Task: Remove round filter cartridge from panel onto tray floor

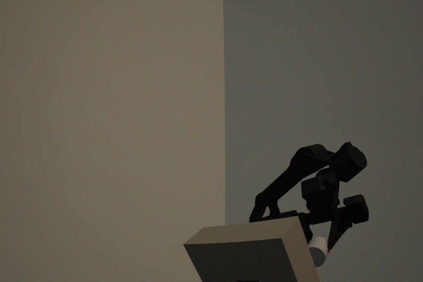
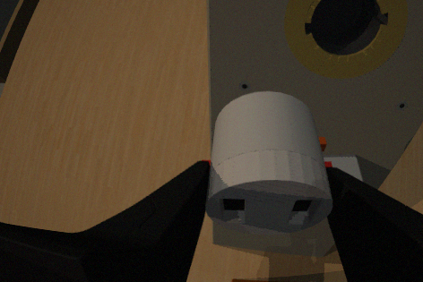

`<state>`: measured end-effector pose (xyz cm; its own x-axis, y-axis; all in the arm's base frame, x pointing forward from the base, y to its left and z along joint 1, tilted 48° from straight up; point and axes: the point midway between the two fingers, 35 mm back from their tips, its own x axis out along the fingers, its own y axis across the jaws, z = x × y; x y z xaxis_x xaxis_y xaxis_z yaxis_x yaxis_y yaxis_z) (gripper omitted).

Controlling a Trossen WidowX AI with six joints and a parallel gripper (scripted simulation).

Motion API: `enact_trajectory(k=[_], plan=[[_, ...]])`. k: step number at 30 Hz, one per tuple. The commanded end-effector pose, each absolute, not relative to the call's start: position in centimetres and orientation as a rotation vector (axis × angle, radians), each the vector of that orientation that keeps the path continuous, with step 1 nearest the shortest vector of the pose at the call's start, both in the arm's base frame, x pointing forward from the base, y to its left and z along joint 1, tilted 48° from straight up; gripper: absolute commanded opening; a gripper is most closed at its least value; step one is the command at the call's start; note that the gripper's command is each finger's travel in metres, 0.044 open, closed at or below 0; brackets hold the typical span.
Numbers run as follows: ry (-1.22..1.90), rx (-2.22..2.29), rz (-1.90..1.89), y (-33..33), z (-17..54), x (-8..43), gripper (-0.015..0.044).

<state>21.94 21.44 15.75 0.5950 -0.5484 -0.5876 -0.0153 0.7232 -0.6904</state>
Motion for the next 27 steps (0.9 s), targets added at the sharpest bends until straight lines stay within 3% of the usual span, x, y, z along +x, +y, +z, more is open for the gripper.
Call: enact_trajectory(k=[1,11,27], plan=[[0.892,-0.700,-0.358,22.7,14.7,22.2,0.0000],[0.912,-0.739,-0.372,23.7,12.3,22.1,0.0000],[1.208,-1.043,0.100,28.3,3.0,16.8,0.0000]])
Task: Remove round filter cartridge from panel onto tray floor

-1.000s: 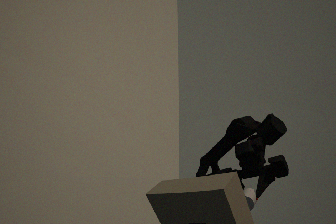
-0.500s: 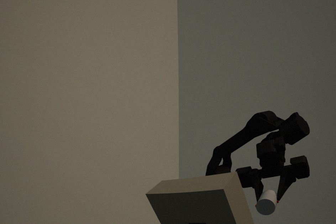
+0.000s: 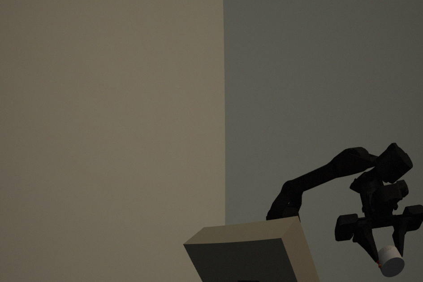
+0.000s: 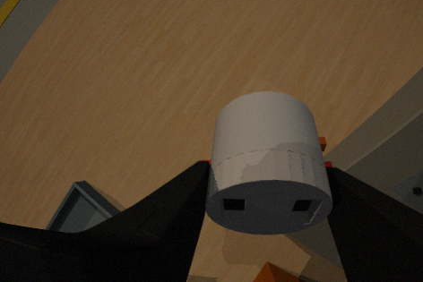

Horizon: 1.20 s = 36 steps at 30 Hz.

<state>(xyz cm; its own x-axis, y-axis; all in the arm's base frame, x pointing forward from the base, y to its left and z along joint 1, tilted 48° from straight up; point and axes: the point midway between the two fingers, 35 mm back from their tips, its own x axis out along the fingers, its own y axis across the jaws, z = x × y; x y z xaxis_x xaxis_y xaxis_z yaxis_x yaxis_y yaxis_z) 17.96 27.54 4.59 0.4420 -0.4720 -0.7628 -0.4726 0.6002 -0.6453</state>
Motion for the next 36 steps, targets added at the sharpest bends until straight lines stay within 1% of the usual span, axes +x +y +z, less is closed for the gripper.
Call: enact_trajectory(k=[1,11,19,27,36], plan=[[1.221,-1.061,0.137,28.6,2.4,16.4,0.0000],[1.303,-1.233,0.531,31.2,-2.7,12.4,0.0000],[1.308,-1.249,0.575,31.3,-3.4,11.7,0.0000],[1.344,-1.315,0.761,30.4,-7.8,6.6,0.0000],[1.380,-1.393,0.977,27.9,-12.0,1.0,0.0000]])
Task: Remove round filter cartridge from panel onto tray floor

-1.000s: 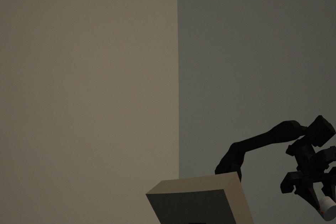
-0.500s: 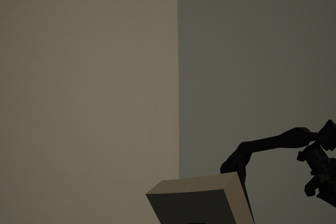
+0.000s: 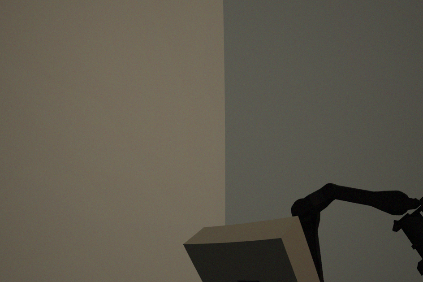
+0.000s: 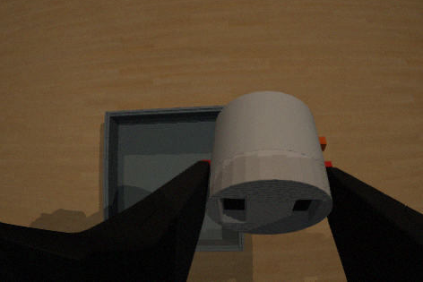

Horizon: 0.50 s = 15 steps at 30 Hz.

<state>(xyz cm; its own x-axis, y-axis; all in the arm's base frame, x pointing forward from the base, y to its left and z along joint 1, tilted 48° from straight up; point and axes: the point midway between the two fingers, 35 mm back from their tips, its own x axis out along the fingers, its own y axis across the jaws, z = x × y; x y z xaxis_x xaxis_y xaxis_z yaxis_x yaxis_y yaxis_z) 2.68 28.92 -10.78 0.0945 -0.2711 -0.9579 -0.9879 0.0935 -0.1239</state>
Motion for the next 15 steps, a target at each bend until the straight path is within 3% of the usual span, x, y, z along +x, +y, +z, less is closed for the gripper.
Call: enact_trajectory(k=[1,15], plan=[[1.384,-1.402,1.001,27.5,-12.4,0.4,0.0000],[1.417,-1.483,1.228,23.1,-15.6,-4.6,0.0000]])
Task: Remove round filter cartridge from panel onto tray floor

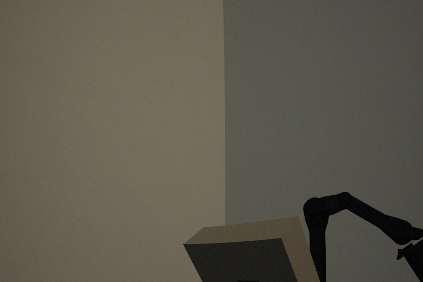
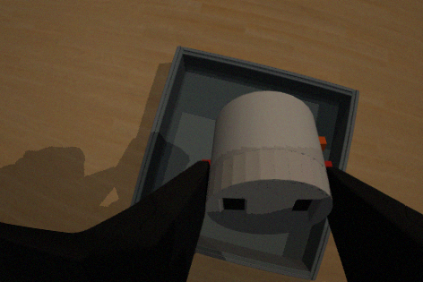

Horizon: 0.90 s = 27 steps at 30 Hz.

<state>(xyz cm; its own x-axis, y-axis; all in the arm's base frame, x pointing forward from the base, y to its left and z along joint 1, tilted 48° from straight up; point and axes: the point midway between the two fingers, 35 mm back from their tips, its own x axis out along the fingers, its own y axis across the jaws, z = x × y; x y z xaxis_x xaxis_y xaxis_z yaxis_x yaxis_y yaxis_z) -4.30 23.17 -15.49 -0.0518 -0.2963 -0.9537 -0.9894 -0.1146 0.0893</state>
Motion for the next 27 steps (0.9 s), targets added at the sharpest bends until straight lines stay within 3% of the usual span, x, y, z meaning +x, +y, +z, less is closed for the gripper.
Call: enact_trajectory(k=[1,16,27], plan=[[1.417,-1.483,1.228,22.9,-15.9,-4.6,0.0000],[1.418,-1.483,1.228,17.7,-20.7,-4.4,0.0000],[1.423,-1.500,1.218,17.8,-20.5,-4.3,0.0289]])
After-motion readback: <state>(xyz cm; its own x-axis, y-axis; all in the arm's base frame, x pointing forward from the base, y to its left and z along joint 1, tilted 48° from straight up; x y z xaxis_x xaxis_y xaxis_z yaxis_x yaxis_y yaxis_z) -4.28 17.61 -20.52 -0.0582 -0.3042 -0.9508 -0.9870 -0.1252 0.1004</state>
